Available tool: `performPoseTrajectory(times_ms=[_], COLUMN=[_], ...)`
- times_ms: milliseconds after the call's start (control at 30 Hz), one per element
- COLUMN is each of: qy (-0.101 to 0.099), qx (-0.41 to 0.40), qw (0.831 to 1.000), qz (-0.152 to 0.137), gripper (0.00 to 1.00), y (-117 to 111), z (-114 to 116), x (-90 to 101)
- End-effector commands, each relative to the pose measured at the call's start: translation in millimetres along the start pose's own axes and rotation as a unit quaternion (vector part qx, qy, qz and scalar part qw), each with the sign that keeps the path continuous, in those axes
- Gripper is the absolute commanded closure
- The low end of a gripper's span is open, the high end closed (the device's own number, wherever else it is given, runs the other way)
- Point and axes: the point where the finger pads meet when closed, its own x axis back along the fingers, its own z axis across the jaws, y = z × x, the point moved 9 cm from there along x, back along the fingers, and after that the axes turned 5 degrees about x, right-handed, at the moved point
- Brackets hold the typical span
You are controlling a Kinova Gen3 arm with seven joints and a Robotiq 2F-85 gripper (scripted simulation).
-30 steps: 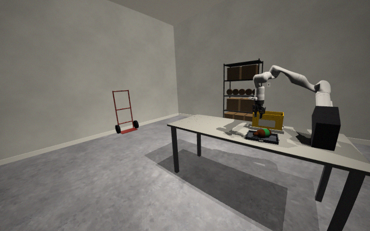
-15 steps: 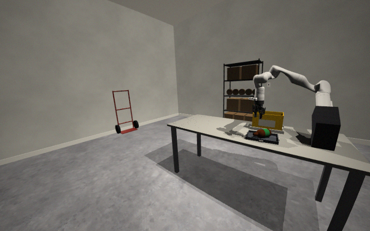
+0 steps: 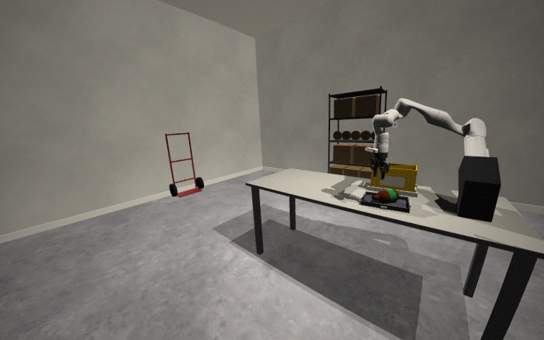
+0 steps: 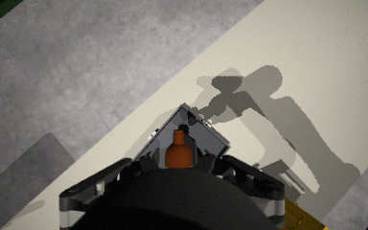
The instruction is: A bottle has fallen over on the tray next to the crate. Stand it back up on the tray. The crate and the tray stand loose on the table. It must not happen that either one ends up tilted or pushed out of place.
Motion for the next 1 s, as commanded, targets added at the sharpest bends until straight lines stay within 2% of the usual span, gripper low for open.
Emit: performPoseTrajectory(times_ms=[0,333,400,767,967], qy=[-0.001,-0.001,-0.001,-0.001,-0.001], qx=[0.000,0.000,0.000,0.000,0.000], qw=[1.000,1.000,1.000,1.000,1.000], qz=[-0.003,-0.003,-0.003,-0.003,-0.003], gripper=[0.36,0.36,0.36,0.36,0.36], y=[1.2,1.8,1.8,2.4,2.5], z=[-0.7,-0.5,-0.5,-0.3,-0.3], x=[-10.7,-47.8,-47.8,-79.5,-85.6])
